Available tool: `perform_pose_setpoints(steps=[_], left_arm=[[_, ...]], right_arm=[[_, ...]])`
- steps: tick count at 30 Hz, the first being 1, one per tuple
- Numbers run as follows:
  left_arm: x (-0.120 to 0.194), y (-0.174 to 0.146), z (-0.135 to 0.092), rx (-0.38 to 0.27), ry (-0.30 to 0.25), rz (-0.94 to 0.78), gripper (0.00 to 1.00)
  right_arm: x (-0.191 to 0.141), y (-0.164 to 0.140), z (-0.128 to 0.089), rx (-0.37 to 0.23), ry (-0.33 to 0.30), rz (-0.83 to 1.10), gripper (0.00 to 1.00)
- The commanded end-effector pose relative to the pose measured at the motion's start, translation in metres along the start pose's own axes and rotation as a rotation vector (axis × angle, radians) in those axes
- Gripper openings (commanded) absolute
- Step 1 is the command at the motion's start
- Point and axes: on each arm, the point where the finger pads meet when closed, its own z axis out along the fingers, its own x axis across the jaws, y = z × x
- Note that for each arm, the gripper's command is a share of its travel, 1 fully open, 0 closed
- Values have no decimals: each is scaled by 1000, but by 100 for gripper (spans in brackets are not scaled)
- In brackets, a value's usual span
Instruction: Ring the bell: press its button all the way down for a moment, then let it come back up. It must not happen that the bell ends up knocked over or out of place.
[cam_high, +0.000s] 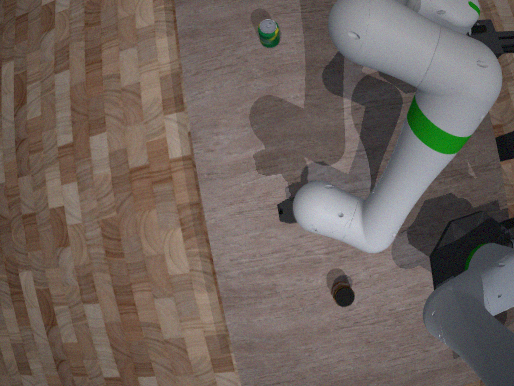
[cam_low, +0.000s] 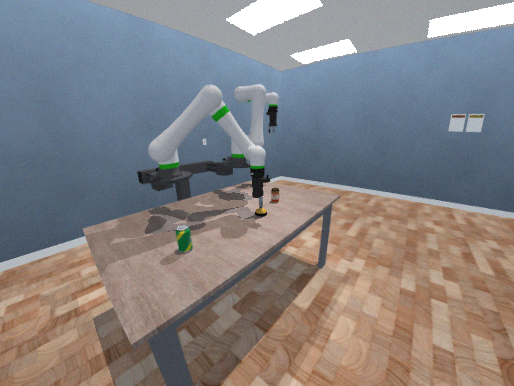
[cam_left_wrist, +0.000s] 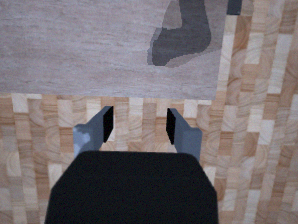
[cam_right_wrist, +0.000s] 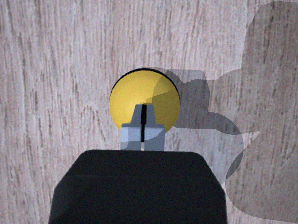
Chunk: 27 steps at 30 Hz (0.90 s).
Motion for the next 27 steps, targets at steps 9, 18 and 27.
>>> perform_pose_setpoints(steps=[9, 18, 27], left_arm=[[0, 0, -1, -3, 0, 0, 100], [0, 0, -1, -3, 0, 0, 100], [0, 0, -1, -3, 0, 0, 100]], right_arm=[[-1, -1, -1, 2, -2, 0, 17], [-1, -1, -1, 2, -2, 0, 17], [-1, -1, -6, 2, -2, 0, 17]])
